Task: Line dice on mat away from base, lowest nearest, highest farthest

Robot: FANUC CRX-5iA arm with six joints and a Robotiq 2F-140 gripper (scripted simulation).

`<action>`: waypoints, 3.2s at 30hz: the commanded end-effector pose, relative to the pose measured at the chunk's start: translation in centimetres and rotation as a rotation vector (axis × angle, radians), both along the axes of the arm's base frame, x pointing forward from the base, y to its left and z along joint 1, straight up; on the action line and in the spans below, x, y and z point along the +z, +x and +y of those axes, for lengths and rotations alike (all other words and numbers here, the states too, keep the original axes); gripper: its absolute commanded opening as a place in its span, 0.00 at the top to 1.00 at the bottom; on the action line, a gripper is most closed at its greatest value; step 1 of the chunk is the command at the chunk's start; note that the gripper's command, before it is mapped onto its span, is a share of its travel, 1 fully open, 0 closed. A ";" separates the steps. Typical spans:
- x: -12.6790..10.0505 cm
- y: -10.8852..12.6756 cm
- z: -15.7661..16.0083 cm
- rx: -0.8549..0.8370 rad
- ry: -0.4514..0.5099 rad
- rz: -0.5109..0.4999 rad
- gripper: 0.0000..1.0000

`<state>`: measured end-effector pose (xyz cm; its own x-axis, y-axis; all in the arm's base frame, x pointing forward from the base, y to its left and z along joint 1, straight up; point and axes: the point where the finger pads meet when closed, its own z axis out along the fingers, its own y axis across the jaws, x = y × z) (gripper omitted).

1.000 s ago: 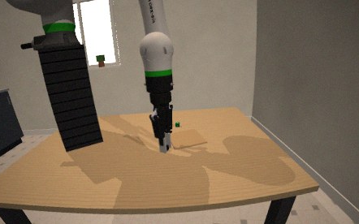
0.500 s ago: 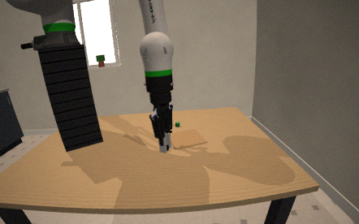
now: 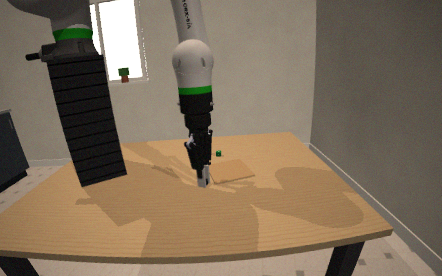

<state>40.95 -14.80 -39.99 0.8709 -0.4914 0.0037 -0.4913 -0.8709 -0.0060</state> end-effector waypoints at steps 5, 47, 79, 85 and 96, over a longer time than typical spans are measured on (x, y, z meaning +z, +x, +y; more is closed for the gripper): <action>0.0 0.0 0.0 0.000 0.000 0.000 0.91; 9.8 -0.1 0.0 0.000 0.000 0.000 0.91; 10.5 3.8 8.6 0.372 -0.003 -0.001 0.91; 10.3 3.8 8.6 0.372 -0.003 -0.001 0.91; 7.7 3.8 8.6 0.372 -0.003 -0.001 0.91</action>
<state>44.68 -6.22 -31.49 0.9900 -0.1410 0.0054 -0.1410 -0.9900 -0.0042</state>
